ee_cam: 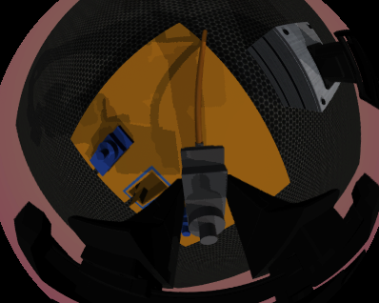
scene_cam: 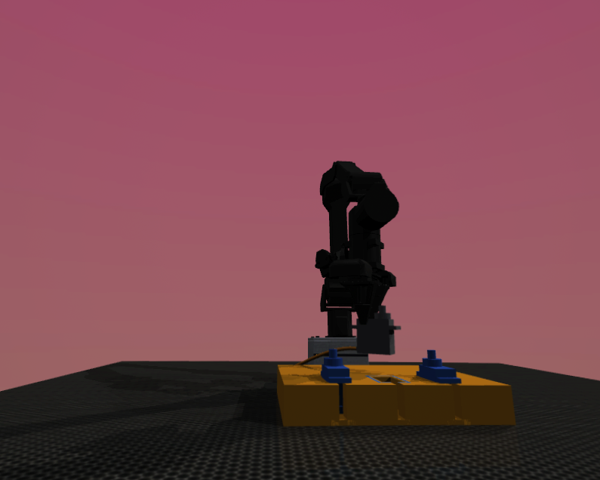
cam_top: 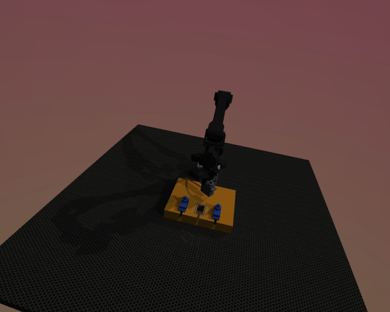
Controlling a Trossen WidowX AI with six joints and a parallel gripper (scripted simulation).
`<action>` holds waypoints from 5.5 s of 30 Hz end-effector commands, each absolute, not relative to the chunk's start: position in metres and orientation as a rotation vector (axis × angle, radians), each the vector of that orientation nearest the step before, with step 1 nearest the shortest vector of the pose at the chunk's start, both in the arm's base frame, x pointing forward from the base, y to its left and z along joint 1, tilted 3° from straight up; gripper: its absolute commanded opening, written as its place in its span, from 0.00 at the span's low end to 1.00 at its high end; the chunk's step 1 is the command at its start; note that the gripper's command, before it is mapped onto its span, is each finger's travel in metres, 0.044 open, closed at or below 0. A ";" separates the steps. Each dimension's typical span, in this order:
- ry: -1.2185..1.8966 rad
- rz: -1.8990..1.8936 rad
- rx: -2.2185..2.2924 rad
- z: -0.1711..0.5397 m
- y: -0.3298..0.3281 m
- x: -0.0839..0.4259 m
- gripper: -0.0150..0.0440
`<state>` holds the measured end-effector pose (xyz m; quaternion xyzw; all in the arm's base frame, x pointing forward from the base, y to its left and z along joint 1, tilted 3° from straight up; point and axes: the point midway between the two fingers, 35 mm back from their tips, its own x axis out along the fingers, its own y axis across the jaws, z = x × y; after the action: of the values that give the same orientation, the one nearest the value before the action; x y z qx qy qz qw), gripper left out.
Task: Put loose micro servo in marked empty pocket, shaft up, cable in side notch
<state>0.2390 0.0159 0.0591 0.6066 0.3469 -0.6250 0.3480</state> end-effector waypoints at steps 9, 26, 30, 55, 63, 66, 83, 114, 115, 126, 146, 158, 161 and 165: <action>1.161 -1.312 1.275 0.060 0.017 0.239 0.25; 1.411 -0.869 0.838 0.060 0.017 0.239 0.25; 1.453 -0.762 0.733 0.060 0.017 0.239 0.25; 1.590 -0.079 0.063 0.060 0.017 0.239 0.25; 1.591 0.045 -0.058 0.060 0.017 0.239 0.25; 1.591 0.045 -0.058 0.060 0.017 0.239 0.25; 1.587 0.045 -0.058 0.060 0.020 0.298 0.25; 1.583 0.045 -0.058 0.042 0.024 0.349 0.25; 1.583 0.045 -0.058 0.040 0.024 0.349 0.25; 1.583 0.045 -0.058 0.039 0.024 0.349 0.25; 1.583 0.045 -0.058 0.025 0.023 0.349 0.25; 1.583 0.045 -0.058 0.014 0.023 0.349 0.25; 1.583 0.045 -0.058 0.011 0.023 0.349 0.25; 1.583 0.045 -0.058 0.008 0.023 0.349 0.25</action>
<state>0.3485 0.0235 0.0105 -0.0249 0.7117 0.0192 0.7018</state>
